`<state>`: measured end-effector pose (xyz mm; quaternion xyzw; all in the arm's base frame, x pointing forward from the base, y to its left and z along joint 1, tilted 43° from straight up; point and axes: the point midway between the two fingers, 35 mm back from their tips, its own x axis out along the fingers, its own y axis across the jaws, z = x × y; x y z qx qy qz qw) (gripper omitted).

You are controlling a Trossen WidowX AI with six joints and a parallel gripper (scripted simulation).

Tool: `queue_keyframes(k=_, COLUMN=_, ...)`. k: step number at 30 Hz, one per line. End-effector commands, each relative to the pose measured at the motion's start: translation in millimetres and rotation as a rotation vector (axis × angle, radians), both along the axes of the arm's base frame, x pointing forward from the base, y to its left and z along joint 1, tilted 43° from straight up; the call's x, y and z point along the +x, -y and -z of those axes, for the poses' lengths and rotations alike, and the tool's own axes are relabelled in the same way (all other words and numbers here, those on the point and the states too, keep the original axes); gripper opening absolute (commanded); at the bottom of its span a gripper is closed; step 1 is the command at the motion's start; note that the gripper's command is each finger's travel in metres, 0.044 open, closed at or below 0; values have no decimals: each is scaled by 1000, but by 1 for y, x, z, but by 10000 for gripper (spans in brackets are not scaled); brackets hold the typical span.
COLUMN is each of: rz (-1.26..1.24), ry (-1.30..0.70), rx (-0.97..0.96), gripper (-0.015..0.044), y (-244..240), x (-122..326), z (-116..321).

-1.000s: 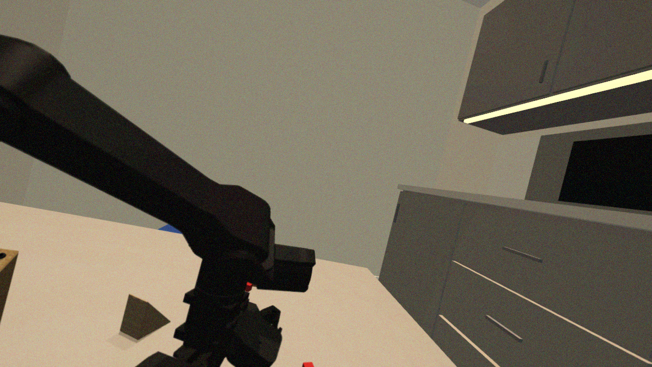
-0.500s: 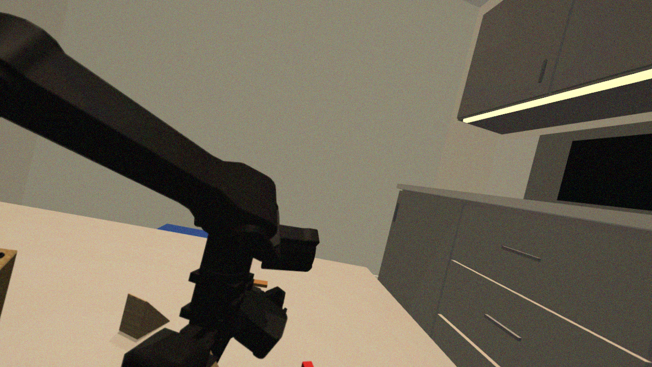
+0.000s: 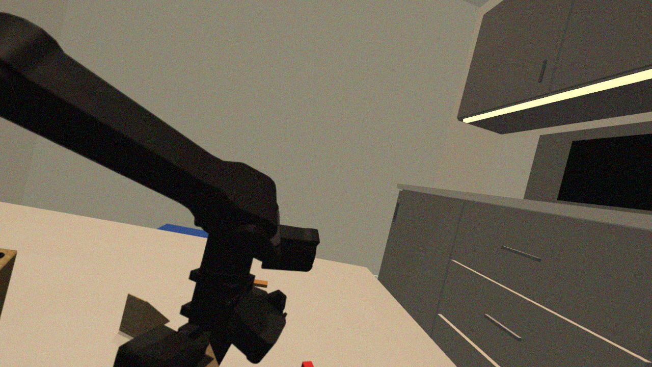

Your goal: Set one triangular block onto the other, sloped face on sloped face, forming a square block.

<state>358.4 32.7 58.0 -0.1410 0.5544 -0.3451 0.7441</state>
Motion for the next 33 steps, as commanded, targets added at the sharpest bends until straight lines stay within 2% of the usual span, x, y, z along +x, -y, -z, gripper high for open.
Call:
queue_keyframes(k=1, rz=94, ry=85, rx=23, gripper=0, y=0, x=0, z=0)
queue_keyframes(k=33, rz=708, ry=648, rx=151, gripper=0, y=-1, x=0, z=1)
